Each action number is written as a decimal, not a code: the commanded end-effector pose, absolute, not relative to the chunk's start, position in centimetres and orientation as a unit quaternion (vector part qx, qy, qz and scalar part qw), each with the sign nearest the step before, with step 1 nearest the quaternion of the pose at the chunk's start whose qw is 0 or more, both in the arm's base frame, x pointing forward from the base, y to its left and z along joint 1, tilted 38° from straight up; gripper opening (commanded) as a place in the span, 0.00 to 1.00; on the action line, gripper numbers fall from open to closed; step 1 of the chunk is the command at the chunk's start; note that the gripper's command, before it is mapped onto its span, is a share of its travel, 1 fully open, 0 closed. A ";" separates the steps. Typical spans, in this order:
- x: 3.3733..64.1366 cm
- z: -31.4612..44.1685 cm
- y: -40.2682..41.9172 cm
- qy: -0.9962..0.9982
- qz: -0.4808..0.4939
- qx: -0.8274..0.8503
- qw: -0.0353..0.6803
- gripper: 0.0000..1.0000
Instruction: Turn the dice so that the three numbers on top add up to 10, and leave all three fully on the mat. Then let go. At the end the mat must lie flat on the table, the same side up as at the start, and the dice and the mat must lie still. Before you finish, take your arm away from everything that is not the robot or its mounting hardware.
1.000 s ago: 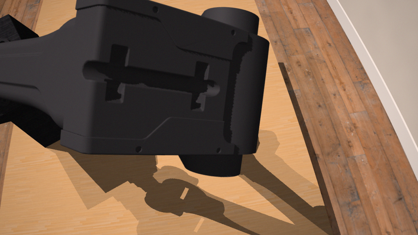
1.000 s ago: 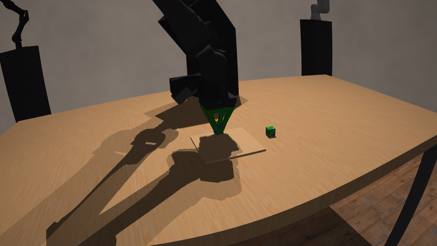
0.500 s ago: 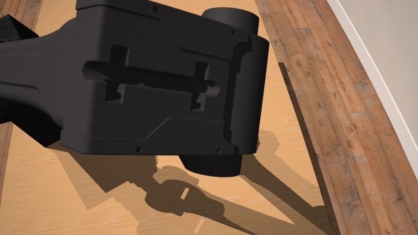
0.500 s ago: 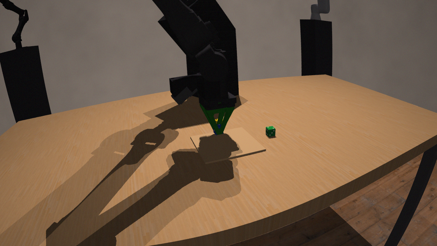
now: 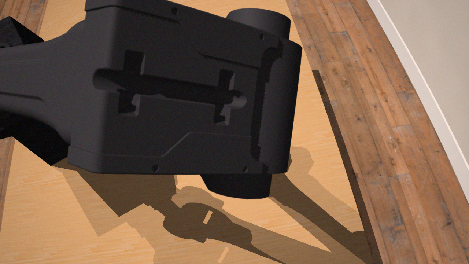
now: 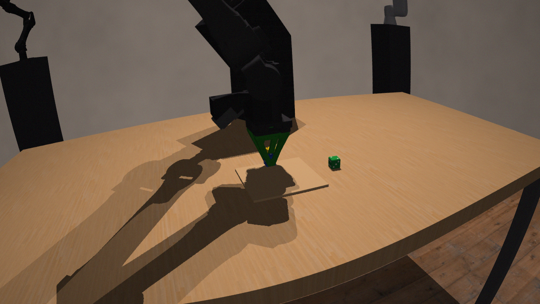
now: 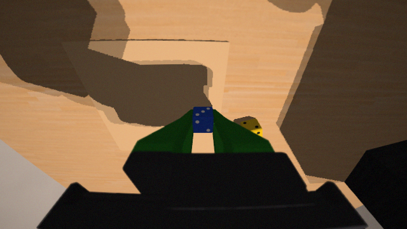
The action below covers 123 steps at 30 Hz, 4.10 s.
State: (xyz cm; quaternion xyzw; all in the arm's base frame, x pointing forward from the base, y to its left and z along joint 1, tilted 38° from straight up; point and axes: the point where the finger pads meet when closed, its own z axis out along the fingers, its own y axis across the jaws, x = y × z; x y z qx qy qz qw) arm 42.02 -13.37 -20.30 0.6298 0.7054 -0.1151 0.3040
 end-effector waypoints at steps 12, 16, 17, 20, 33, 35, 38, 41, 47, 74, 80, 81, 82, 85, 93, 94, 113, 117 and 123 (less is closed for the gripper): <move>42.4 -19.4 -13.5 0.705 -0.110 0.627 0.313 0.15; 42.3 -20.0 -13.6 0.707 -0.112 0.626 0.310 0.15; 42.3 -20.2 -13.6 0.707 -0.112 0.626 0.309 0.15; 42.3 -20.6 -13.6 0.708 -0.114 0.626 0.307 0.15; 42.6 -20.3 -13.6 0.707 -0.111 0.626 0.311 0.15; 42.6 -20.3 -13.6 0.707 -0.111 0.626 0.311 0.15; 42.6 -20.3 -13.6 0.707 -0.111 0.626 0.311 0.15; 42.6 -20.3 -13.6 0.707 -0.111 0.626 0.311 0.15; 42.6 -20.3 -13.6 0.707 -0.111 0.626 0.311 0.15; 42.6 -20.3 -13.6 0.707 -0.111 0.626 0.311 0.26; 42.6 -20.3 -13.6 0.707 -0.111 0.626 0.311 0.34; 42.6 -20.3 -13.6 0.707 -0.111 0.626 0.311 0.34; 42.6 -20.3 -13.6 0.707 -0.111 0.626 0.311 0.34; 42.6 -20.3 -13.6 0.707 -0.111 0.626 0.311 0.34; 43.0 -19.7 -13.4 0.707 -0.108 0.624 0.315 0.34; 43.1 -19.2 -13.0 0.708 -0.106 0.623 0.316 0.34; 39.9 -13.8 -8.6 0.708 -0.111 0.625 0.309 0.34; 39.6 -12.9 -8.0 0.708 -0.110 0.625 0.309 0.34; 39.2 -13.1 -8.7 0.704 -0.116 0.632 0.304 1.00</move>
